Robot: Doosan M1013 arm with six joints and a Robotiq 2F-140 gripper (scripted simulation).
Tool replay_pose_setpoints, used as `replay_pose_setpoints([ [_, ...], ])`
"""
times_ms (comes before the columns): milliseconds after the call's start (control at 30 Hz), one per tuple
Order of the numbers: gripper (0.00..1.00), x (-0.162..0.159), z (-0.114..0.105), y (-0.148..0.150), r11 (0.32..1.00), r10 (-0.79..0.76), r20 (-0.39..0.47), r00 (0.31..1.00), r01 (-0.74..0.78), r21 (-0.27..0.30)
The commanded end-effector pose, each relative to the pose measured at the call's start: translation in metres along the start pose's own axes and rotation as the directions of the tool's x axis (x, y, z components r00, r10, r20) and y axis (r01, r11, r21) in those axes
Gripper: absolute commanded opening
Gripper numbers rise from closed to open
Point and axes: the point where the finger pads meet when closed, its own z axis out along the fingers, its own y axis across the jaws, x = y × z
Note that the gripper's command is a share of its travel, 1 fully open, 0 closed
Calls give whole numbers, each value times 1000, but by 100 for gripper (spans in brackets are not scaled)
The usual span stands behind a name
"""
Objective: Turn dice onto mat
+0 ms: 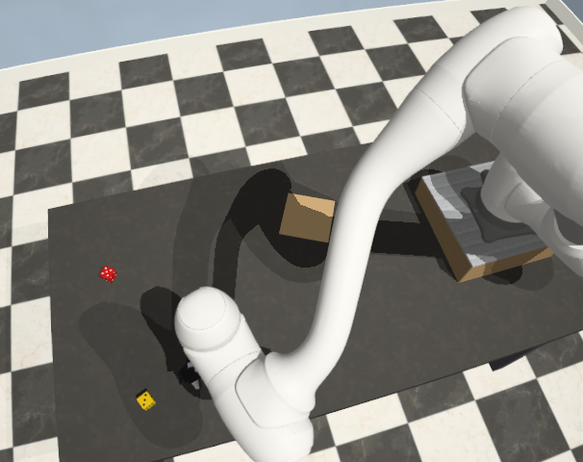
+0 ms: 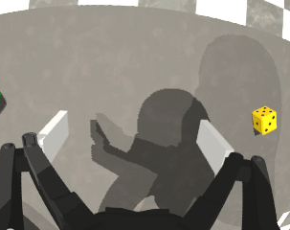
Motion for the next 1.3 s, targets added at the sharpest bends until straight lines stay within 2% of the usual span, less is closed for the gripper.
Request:
replay_pose_setpoints([
  [0,100,1,-1,-29,1000,0,0,1000,0,-2],
  [233,100,2,0,-96,1000,0,0,1000,0,-2],
  [300,100,2,0,-96,1000,0,0,1000,0,-2],
  [533,100,4,0,-156,1000,0,0,1000,0,-2],
  [733,100,5,0,-197,1000,0,0,1000,0,-2],
  [1067,100,5,0,-228,1000,0,0,1000,0,-2],
  [1267,100,6,0,-237,1000,0,0,1000,0,-2],
])
